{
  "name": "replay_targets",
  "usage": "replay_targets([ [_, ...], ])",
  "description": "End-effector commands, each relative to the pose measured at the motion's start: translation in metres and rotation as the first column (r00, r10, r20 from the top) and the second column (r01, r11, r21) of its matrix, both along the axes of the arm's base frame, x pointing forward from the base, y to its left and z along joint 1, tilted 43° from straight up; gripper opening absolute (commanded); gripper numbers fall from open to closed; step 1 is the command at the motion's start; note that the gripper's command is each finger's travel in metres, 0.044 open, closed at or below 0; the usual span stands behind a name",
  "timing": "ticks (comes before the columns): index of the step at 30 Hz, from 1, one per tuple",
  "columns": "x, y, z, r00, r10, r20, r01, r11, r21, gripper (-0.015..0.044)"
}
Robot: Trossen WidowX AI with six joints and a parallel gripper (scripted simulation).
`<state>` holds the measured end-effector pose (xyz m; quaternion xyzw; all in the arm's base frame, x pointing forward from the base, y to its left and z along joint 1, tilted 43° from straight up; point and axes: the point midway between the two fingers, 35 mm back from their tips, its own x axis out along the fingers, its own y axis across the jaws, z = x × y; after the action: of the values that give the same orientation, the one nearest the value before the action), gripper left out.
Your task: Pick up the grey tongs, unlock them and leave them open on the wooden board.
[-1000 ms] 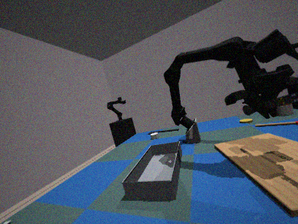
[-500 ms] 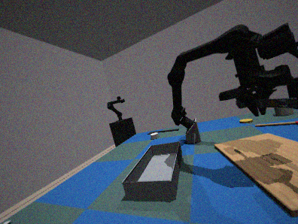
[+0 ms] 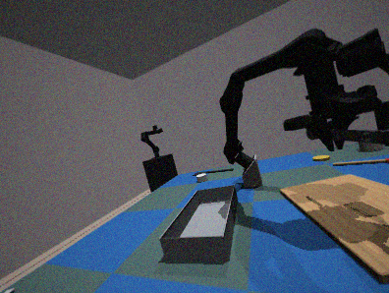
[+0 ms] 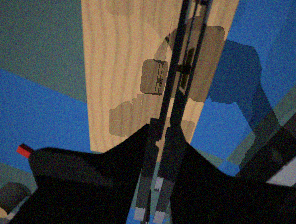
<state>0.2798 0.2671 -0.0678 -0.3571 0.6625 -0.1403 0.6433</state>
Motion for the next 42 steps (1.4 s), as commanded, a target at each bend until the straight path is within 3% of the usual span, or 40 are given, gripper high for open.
replay_targets([
  [1,0.001,-0.002,-0.004,1.000,-0.001,-0.001,0.001,1.000,0.000,-0.0150],
  [42,0.010,-0.045,-0.056,1.000,-0.001,0.001,0.001,1.000,0.000,-0.0150],
])
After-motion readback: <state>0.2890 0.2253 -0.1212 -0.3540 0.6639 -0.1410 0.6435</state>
